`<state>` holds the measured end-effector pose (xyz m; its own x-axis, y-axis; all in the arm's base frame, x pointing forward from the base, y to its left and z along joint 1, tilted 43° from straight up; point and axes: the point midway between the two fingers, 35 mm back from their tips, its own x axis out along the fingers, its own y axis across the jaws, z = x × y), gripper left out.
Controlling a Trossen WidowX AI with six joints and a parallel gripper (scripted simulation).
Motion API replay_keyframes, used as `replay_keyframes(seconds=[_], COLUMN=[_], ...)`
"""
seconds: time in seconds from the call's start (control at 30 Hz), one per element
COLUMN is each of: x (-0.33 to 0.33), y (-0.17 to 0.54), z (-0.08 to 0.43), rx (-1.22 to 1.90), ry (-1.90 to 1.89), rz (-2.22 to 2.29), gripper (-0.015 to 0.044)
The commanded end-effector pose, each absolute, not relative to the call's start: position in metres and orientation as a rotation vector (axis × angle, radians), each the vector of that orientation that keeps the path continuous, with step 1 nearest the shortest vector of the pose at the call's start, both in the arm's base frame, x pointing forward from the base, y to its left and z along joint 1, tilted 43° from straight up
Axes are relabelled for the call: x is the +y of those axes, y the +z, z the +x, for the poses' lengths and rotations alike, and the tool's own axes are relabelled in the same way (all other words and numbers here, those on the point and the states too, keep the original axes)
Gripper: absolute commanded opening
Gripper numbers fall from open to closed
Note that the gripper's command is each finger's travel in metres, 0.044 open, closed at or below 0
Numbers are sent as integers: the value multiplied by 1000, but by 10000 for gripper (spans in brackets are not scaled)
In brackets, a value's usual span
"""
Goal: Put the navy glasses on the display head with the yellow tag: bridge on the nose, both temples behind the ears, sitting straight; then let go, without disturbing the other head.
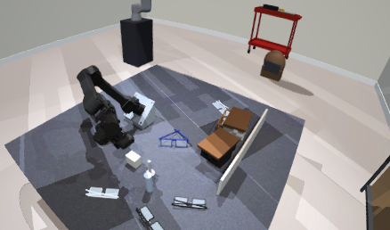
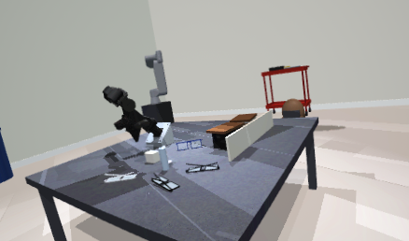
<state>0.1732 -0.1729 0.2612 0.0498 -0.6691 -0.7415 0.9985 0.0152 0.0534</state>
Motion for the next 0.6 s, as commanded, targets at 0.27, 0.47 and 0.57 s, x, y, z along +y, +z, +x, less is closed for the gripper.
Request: replay_keyframes(seconds=[0.27, 0.47, 0.57], x=[-130, -130, -130], y=[180, 180, 180], z=[213, 213, 213], rx=[1415, 1415, 1415], ry=[-724, -724, -724], rz=[-428, -428, -428], gripper=[0, 0, 0])
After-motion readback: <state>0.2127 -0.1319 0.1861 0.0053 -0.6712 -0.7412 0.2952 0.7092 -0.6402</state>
